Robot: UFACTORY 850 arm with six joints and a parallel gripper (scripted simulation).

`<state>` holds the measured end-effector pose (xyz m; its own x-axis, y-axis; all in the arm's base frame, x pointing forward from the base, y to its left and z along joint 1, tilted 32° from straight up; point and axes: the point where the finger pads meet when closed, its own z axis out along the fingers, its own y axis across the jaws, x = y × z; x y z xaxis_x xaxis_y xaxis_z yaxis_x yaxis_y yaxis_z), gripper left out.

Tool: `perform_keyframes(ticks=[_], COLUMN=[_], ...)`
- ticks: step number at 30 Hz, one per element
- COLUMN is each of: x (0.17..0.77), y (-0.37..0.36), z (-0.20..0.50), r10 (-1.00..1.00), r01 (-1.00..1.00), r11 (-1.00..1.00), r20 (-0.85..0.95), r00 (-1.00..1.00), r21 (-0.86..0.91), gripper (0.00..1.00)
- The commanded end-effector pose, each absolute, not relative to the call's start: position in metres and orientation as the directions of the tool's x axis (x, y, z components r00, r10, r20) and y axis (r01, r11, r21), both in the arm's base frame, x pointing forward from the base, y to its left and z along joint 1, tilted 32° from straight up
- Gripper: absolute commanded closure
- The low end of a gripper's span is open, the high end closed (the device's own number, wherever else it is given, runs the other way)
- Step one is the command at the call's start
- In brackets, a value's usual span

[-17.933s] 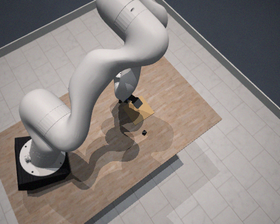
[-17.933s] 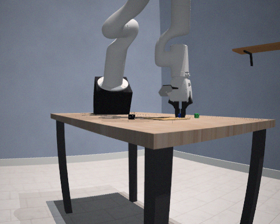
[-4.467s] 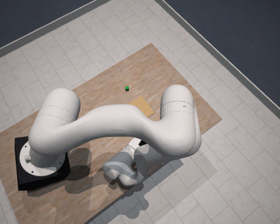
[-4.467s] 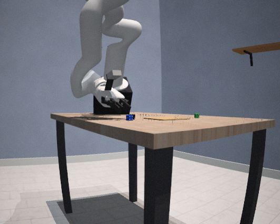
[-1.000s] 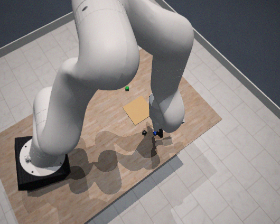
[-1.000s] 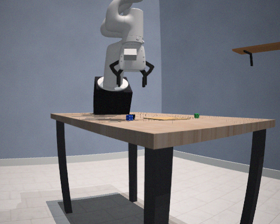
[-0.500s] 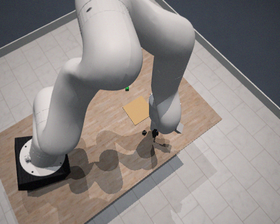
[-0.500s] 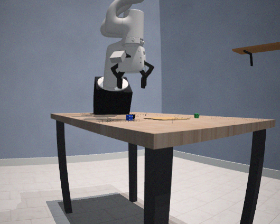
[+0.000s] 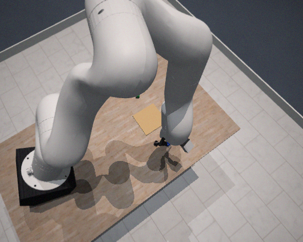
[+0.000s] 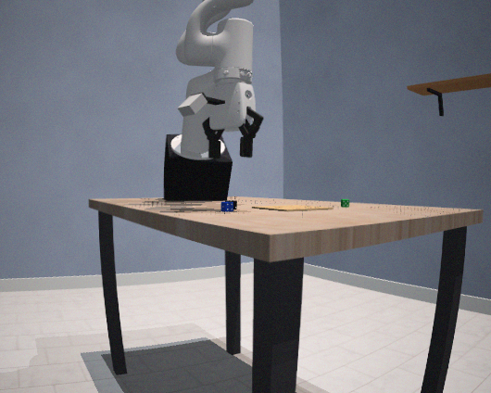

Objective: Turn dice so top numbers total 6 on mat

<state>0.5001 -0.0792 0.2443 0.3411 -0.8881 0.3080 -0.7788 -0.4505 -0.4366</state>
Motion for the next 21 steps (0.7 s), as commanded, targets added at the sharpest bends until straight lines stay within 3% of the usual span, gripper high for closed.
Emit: perform_keyframes(ticks=[1,8,21], x=[0.5013,0.5018,0.5036], y=[-0.0798,-0.0802,-0.0815], z=[0.2428,0.2411,0.2356], r10=[-0.954,-0.985,-0.962], r01=[-0.815,-0.838,-0.806], r11=[-0.294,-0.162,0.266], r20=[0.207,0.137,-0.094], r00=[0.218,0.106,-0.256], r21=[-0.499,-0.521,-0.529], gripper=[0.00,0.00,0.00])
